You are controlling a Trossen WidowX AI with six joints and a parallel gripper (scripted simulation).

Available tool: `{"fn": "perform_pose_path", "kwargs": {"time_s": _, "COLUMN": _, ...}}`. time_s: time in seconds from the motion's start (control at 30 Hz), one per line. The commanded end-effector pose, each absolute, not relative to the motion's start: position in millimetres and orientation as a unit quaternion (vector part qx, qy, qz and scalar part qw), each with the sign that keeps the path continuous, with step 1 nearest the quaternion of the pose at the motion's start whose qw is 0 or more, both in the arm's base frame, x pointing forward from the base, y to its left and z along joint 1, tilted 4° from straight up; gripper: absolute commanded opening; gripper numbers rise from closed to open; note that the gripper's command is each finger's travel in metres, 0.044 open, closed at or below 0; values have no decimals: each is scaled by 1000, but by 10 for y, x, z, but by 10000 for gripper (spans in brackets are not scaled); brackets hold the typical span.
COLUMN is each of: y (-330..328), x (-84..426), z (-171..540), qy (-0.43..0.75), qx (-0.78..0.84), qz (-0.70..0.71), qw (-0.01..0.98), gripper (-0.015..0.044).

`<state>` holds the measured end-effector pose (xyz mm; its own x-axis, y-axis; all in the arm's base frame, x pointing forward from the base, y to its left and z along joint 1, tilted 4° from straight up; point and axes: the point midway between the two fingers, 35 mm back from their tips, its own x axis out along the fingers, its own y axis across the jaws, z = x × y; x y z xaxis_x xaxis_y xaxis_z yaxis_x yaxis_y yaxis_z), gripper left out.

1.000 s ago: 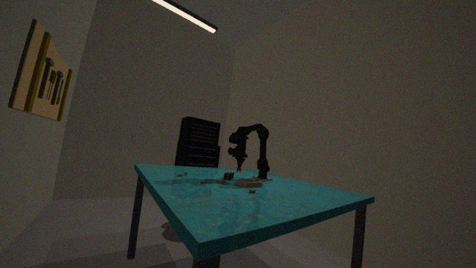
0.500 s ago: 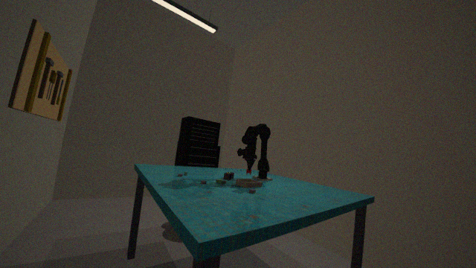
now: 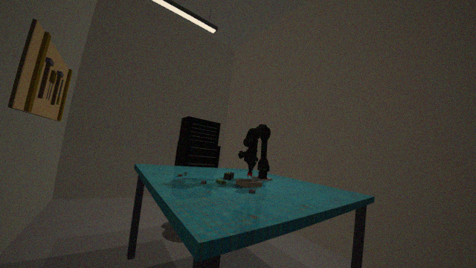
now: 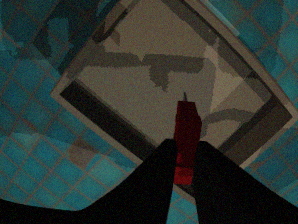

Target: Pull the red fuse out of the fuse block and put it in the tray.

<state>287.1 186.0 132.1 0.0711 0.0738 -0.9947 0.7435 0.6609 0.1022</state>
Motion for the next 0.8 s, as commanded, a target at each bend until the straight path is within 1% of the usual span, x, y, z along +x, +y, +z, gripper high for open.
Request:
{"fn": "perform_pose_path", "kwargs": {"time_s": 0.0, "y": 1858, "x": 2875, "z": 1261, "qy": 630, "qx": 324, "qz": -258, "qw": 657, "gripper": 0}}
{"fn": "perform_pose_path", "kwargs": {"time_s": 0.4, "y": 1867, "x": 2882, "z": 1081, "qy": 630, "qx": 324, "qz": -258, "qw": 656, "gripper": 0}}
{"fn": "perform_pose_path", "kwargs": {"time_s": 0.77, "y": 1873, "x": 2881, "z": 1116, "qy": 632, "qx": 323, "qz": -255, "qw": 656, "gripper": 289}}
